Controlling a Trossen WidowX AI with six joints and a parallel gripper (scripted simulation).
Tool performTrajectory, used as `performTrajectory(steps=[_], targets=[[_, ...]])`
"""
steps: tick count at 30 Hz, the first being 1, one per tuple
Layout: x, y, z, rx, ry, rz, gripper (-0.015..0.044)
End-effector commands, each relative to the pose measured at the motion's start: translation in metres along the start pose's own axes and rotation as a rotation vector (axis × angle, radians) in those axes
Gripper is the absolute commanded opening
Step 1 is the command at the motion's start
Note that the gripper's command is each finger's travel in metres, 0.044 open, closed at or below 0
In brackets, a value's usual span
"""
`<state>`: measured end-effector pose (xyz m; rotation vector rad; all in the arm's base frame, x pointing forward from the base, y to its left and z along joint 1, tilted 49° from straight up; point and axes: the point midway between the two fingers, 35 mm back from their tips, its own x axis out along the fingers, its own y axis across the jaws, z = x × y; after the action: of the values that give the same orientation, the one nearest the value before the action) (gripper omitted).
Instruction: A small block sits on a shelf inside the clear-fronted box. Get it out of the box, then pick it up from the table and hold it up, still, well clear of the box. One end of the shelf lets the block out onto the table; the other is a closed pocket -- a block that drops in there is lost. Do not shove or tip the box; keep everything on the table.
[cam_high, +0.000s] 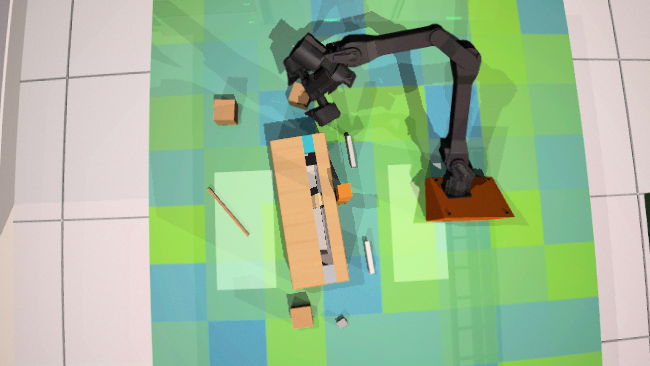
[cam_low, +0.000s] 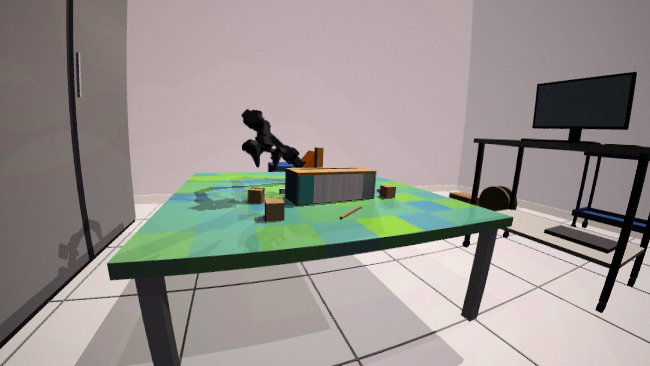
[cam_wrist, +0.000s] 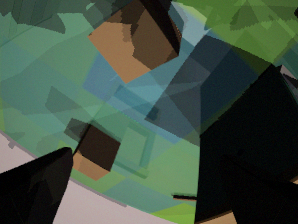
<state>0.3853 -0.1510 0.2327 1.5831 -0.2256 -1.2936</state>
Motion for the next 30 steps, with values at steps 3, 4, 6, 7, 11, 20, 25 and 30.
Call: performTrajectory(steps=[3,4,6,7,11,20,25,30], targets=[[-0.01,-0.041,-0.06,-0.192,0.065,-0.092,0.04],[-0.011,-0.05,-0.069,-0.229,0.069,-0.111,0.04],[-0.016,-0.07,-0.088,-0.303,0.074,-0.148,0.04],[-0.018,-0.082,-0.097,-0.34,0.074,-0.168,0.04],[-0.029,-0.133,-0.13,-0.503,0.065,-0.243,0.04],[-0.057,-0.236,-0.171,-0.856,0.034,-0.337,0.04],[-0.051,-0.255,-0.166,-0.957,-0.047,-0.368,0.04],[-0.036,-0.287,-0.151,-1.103,-0.23,-0.427,0.04]])
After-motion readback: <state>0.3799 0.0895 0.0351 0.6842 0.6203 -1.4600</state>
